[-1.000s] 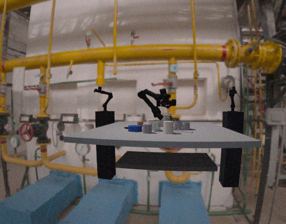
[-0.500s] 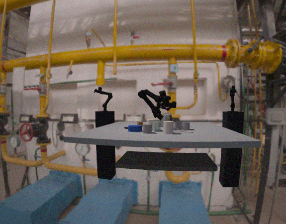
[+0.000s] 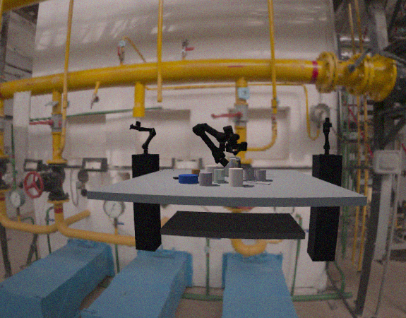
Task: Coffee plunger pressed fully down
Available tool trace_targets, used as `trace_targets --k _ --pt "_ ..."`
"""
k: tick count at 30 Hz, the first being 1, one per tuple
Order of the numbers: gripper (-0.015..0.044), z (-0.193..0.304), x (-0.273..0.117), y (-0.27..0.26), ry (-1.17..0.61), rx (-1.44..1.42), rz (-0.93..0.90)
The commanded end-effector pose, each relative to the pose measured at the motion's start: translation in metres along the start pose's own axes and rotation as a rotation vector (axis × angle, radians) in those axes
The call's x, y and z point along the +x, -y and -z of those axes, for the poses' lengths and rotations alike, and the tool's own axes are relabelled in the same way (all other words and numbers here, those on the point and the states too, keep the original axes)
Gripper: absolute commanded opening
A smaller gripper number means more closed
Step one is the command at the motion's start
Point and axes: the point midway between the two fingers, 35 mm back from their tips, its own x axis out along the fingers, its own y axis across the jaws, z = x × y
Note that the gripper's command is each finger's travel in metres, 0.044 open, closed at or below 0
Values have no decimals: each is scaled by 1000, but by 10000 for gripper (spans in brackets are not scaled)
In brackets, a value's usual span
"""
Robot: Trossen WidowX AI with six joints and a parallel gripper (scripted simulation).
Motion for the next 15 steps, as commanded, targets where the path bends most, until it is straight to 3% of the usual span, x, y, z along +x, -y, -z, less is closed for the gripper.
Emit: trace_targets --k 1,15 --pt "122 8 4 0 -29 -20 8" --pt "122 7 5 -1 -29 -19 9"
